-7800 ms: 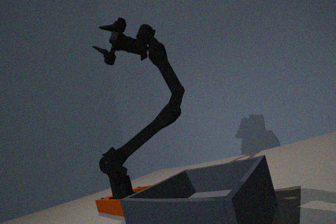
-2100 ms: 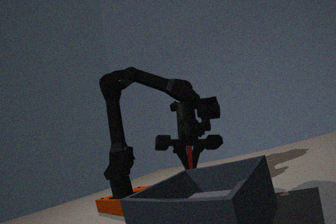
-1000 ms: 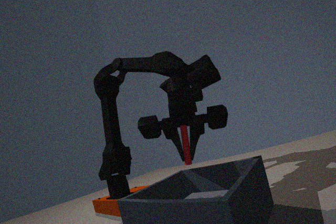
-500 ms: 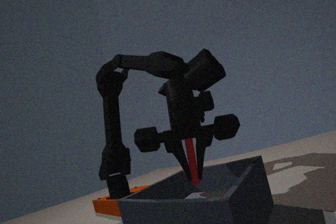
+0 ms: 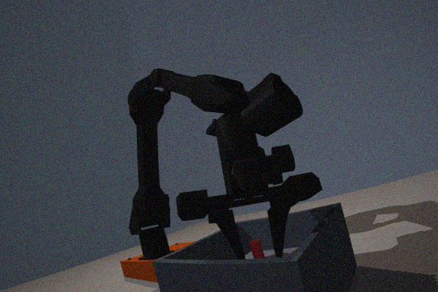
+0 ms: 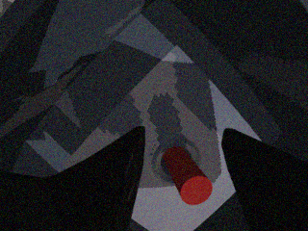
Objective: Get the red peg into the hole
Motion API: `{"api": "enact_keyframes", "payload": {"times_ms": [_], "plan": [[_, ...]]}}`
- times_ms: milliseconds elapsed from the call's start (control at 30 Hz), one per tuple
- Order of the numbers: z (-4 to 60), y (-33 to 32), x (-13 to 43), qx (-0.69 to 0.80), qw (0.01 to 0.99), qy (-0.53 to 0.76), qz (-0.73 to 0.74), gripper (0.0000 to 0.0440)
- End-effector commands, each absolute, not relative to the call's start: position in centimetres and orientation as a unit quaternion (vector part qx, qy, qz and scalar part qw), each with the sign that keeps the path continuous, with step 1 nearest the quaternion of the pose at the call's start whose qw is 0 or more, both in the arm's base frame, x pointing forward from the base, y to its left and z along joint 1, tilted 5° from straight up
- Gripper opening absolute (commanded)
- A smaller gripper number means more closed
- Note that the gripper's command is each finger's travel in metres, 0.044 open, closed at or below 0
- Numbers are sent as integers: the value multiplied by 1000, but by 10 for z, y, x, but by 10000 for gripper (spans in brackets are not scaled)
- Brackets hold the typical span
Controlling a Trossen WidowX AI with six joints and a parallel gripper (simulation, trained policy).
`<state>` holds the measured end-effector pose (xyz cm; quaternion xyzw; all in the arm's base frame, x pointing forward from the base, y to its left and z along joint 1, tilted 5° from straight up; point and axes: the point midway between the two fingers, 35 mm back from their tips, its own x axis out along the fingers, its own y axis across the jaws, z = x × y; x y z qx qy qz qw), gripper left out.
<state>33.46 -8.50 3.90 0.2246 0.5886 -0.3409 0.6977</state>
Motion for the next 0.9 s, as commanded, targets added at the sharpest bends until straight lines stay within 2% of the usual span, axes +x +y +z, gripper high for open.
{"api": "enact_keyframes", "payload": {"times_ms": [0, 167, 600, 867], "plan": [[37, -89, 347, 229, 697, 596, -325, 308], [50, -90, 368, 242, 705, 593, -306, 439], [89, -80, 423, 271, 734, 573, -243, 440], [92, -79, 427, 273, 737, 570, -239, 440]]}}
